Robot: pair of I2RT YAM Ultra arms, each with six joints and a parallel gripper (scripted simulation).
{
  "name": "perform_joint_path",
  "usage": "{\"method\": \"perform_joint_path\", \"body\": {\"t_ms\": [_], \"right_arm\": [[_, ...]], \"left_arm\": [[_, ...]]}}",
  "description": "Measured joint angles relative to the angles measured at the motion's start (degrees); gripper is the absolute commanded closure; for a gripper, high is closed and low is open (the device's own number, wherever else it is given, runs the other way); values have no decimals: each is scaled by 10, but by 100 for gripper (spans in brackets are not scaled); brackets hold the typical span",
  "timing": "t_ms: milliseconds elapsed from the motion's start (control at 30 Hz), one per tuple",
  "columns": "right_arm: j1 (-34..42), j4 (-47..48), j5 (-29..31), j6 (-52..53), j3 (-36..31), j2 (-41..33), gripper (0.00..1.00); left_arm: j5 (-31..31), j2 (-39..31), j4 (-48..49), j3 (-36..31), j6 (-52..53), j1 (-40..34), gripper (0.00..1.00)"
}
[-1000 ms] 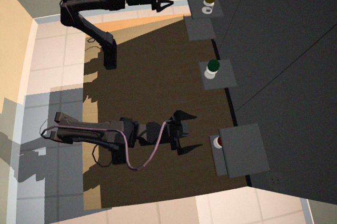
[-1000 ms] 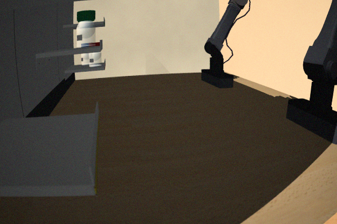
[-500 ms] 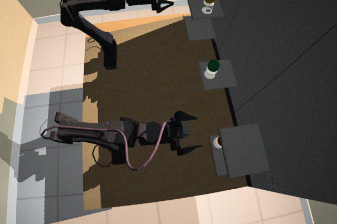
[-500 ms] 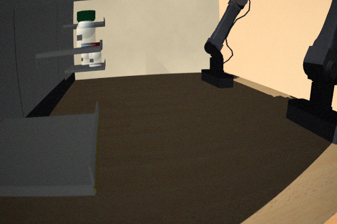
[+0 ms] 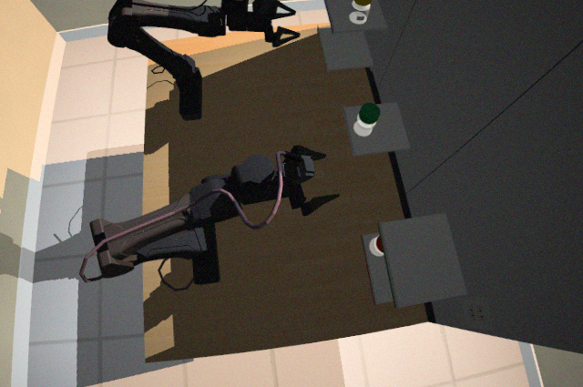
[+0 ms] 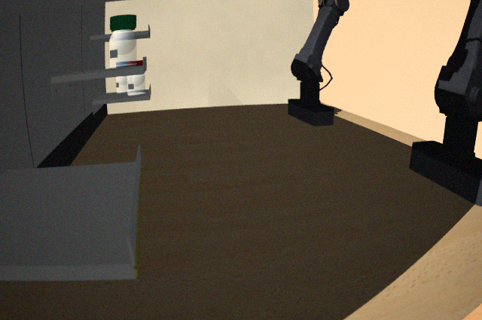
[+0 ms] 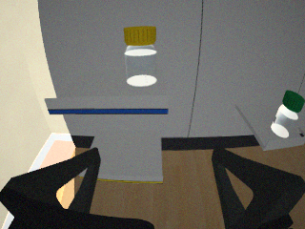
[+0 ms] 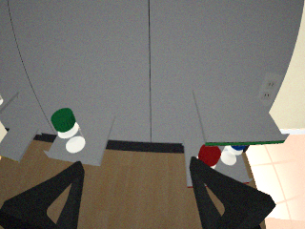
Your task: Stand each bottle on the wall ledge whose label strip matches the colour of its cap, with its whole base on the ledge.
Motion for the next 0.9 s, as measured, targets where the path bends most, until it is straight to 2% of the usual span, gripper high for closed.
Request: {"method": "perform_joint_path", "body": {"t_ms": [167, 300, 533, 900], "right_arm": [[137, 54, 71, 19, -25, 30, 0], [214, 93, 112, 30, -30, 82, 0], [262, 139, 155, 38, -30, 130, 0], [279, 153, 167, 38, -30, 154, 0]], "left_arm": [[9, 32, 35, -50, 0, 16, 0], [12, 52, 46, -69, 0, 21, 0], [15, 54, 63, -70, 0, 22, 0], [15, 54, 64, -70, 0, 22, 0]]}}
